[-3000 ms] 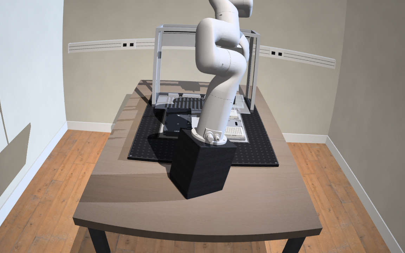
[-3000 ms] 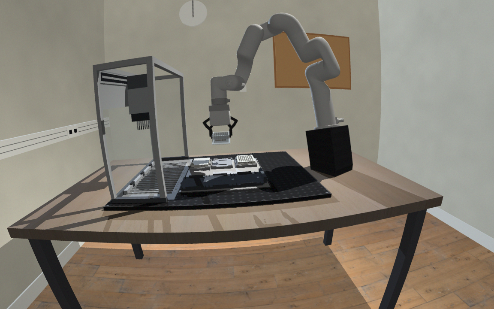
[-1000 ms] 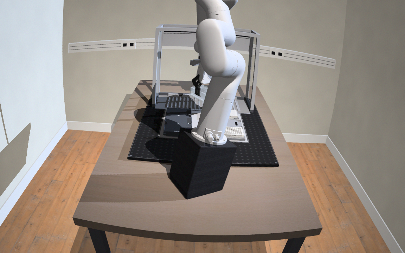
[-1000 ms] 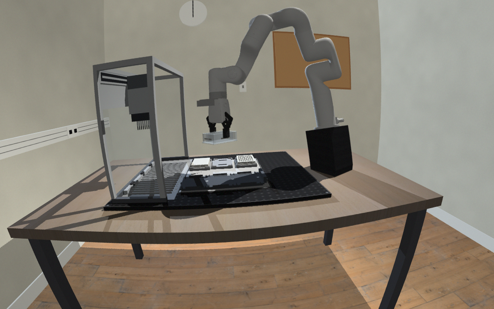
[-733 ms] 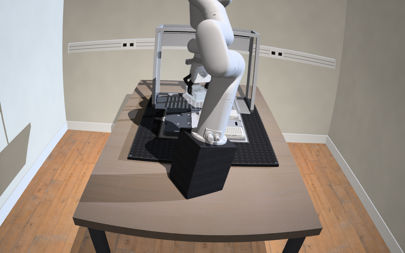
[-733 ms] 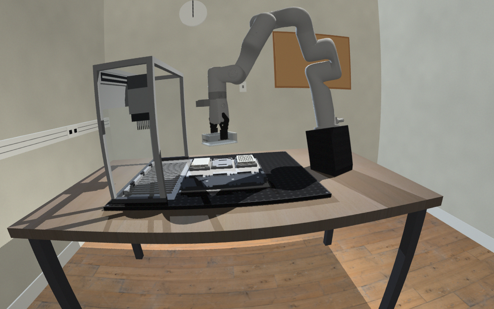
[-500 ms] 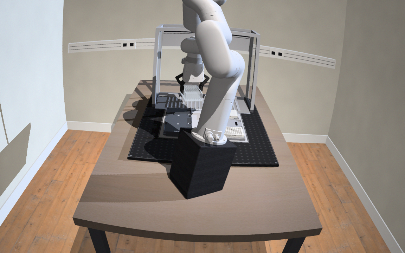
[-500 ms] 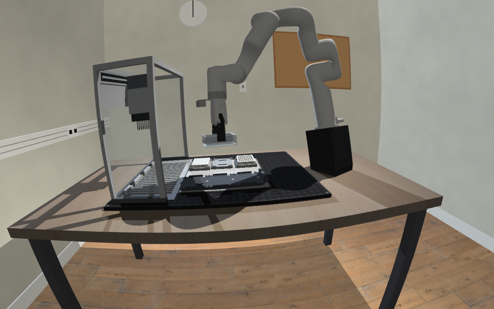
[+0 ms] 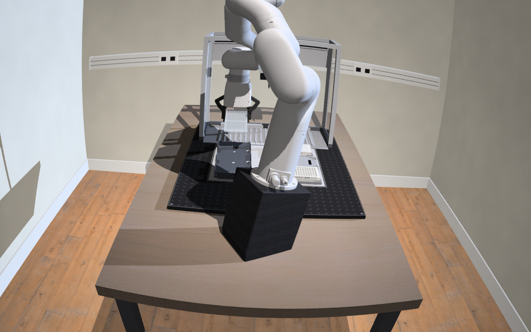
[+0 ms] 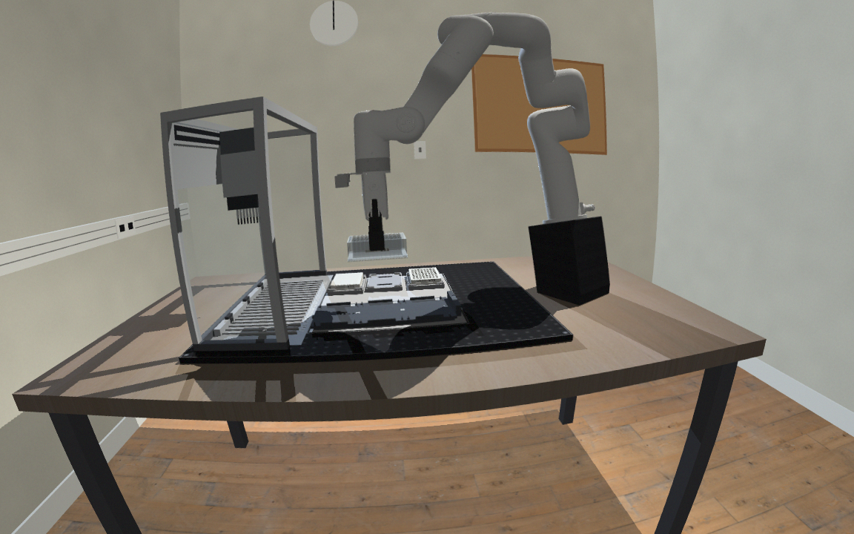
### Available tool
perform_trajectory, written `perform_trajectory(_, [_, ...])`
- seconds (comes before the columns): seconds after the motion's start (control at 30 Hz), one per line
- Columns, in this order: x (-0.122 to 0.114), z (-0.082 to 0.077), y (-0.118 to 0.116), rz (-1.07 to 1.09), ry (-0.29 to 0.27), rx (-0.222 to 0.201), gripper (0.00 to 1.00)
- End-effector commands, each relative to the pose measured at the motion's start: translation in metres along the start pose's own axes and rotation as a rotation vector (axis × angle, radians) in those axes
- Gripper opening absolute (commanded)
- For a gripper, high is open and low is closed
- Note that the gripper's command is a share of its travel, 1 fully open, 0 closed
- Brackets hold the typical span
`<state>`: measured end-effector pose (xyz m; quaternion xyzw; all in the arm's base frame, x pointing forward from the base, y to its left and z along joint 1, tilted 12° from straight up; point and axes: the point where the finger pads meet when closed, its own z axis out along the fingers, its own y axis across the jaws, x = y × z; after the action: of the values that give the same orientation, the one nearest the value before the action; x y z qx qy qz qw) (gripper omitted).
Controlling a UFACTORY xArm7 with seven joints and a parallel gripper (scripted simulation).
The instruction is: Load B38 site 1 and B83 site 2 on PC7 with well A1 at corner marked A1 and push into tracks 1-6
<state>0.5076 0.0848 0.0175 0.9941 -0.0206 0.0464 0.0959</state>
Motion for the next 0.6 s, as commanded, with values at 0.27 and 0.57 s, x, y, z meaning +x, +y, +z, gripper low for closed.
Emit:
perform_trajectory(0.27, [0.0023,-0.001,-0.0022,0.206,0.0,-0.003,0.0])
perform_trajectory(0.57, [0.0023,-0.001,-0.0021,0.506,0.001,-0.003,0.0])
